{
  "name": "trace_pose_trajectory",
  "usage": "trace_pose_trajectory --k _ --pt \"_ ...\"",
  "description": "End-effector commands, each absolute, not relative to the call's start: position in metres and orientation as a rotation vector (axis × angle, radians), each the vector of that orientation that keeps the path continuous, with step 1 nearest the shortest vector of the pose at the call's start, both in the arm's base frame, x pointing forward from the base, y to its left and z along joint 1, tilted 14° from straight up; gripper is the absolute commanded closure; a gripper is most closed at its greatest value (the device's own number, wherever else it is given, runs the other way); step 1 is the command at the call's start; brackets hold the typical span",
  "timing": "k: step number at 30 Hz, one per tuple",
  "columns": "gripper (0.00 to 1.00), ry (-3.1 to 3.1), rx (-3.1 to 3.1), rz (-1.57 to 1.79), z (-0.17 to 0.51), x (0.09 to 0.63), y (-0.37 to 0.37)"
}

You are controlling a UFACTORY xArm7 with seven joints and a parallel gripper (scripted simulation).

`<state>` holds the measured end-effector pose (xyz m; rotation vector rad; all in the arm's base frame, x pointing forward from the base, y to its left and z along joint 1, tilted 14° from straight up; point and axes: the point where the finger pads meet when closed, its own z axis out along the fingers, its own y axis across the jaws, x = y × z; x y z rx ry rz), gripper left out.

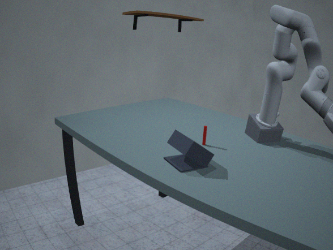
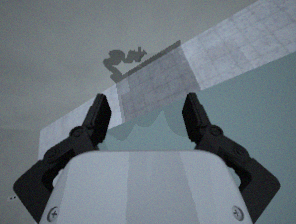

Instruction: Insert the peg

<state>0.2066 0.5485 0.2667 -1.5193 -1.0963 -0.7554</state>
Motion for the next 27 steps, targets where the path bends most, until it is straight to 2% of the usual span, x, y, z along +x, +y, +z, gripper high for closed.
trace_pose_trajectory --k 1,14,16,27 --pt "0.00 -1.101 -1.525 -0.762 0.266 0.213 0.545" --pt "0.00 -1.210 -1.725 -0.800 0.215 0.309 0.451" --pt "0.00 -1.210 -1.725 -0.800 0.215 0.309 0.451" --pt "0.00 -1.281 -1.913 -0.790 0.174 0.368 0.352"
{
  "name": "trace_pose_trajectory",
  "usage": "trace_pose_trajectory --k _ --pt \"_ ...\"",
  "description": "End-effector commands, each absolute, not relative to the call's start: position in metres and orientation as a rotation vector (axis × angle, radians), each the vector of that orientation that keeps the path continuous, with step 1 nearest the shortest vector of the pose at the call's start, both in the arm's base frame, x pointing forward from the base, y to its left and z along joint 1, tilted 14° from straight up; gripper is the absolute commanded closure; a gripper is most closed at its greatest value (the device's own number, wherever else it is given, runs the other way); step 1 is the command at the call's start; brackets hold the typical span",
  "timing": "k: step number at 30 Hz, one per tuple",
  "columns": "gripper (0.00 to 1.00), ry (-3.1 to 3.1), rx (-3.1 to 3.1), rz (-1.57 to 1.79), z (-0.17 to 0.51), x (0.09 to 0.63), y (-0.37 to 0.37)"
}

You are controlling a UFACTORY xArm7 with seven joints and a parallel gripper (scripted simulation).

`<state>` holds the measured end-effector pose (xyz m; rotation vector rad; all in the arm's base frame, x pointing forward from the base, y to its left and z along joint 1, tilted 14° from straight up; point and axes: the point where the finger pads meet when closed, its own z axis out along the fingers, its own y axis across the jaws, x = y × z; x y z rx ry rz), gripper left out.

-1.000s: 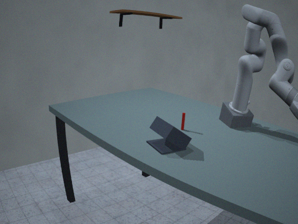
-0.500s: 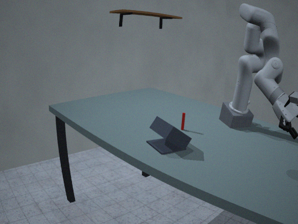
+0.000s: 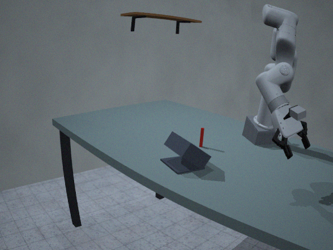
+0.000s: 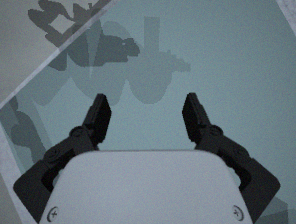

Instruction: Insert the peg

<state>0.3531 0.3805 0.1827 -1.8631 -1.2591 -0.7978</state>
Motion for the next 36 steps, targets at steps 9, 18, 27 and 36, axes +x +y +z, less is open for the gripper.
trace_pose_trajectory --k 9,18,27,36 --pt "0.00 -1.314 -2.034 -0.762 0.150 0.394 0.284" --pt "0.00 -1.343 -2.189 -0.701 0.123 0.410 0.194" --pt "0.00 -1.355 -2.303 -0.637 0.104 0.411 0.124" --pt "0.00 -1.357 -2.438 -0.535 0.083 0.399 0.039"
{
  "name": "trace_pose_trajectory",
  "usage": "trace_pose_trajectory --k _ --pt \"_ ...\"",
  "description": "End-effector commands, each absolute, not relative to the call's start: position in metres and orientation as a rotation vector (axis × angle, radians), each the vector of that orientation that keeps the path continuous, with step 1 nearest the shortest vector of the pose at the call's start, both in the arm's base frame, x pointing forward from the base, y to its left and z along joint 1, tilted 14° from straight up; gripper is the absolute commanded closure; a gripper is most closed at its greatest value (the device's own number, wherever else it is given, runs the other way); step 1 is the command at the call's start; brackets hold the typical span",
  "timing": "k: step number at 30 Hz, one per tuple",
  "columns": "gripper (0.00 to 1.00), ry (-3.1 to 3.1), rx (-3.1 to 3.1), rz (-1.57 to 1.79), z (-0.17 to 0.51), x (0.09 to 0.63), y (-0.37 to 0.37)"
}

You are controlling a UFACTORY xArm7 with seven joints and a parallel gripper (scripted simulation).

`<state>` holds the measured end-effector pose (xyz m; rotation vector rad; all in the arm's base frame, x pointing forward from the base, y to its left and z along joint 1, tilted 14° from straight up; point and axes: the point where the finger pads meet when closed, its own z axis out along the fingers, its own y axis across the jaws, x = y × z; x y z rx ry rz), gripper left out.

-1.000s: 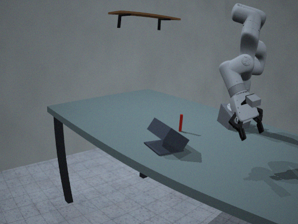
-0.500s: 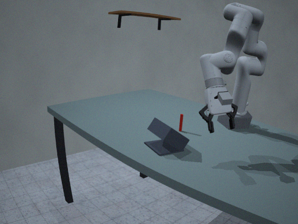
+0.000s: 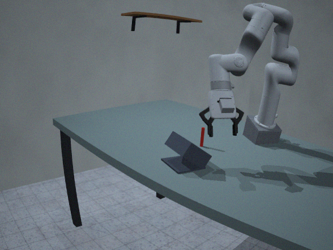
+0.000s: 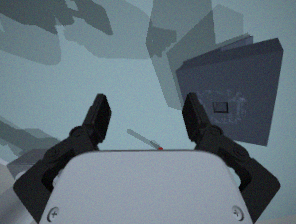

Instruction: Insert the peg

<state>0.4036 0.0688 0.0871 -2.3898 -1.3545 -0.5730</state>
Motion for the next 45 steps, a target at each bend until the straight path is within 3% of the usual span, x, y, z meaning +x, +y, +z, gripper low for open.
trace_pose_trajectory --k 1,19,45 --pt "0.00 -1.356 -2.452 -0.522 0.080 0.396 0.030" --pt "0.00 -1.317 -2.652 -0.310 0.052 0.339 -0.099" --pt "0.00 -1.308 -2.677 -0.276 0.031 0.329 -0.112"
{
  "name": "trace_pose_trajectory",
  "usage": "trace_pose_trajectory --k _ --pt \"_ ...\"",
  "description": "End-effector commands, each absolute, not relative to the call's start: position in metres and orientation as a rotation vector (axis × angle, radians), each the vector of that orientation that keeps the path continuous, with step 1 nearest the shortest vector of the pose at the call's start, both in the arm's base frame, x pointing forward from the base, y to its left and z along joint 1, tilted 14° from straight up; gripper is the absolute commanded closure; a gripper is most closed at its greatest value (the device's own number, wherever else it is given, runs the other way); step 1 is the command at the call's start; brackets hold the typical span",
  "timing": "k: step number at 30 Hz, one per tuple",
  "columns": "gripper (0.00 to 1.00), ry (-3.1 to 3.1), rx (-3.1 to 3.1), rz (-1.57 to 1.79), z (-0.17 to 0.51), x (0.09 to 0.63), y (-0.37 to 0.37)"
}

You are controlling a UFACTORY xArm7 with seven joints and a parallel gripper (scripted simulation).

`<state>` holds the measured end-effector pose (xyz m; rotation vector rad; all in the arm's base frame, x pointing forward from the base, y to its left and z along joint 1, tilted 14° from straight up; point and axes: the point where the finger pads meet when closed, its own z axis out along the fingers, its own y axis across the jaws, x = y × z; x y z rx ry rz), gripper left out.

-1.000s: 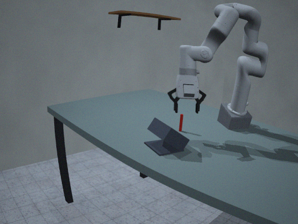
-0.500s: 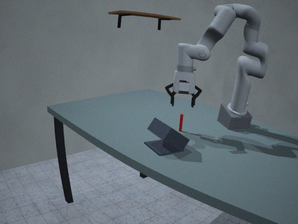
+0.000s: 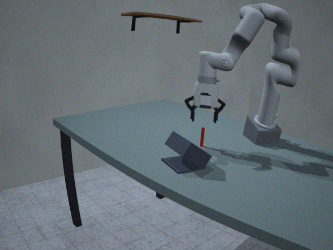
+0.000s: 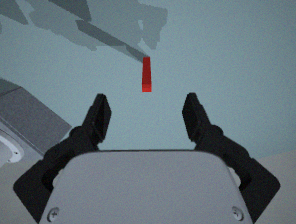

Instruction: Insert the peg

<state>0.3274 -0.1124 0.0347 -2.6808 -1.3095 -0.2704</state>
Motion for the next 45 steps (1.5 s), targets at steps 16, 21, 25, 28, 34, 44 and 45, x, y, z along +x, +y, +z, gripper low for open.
trace_pose_trajectory --k 16,21,25,28,34,44,45 --pt "0.00 -1.308 -2.677 -0.276 0.008 0.332 -0.108" --pt "0.00 -1.308 -2.677 -0.276 0.001 0.333 -0.106" --pt "0.00 -1.308 -2.677 -0.276 -0.004 0.333 -0.105" --pt "0.00 -1.308 -2.677 -0.276 -0.005 0.333 -0.105" --pt "0.30 -1.308 -2.678 -0.274 -0.005 0.333 -0.105" --pt "0.91 -1.308 -2.678 -0.274 -0.005 0.333 -0.105" --pt "0.98 -1.308 -2.678 -0.274 -0.005 0.333 -0.105"
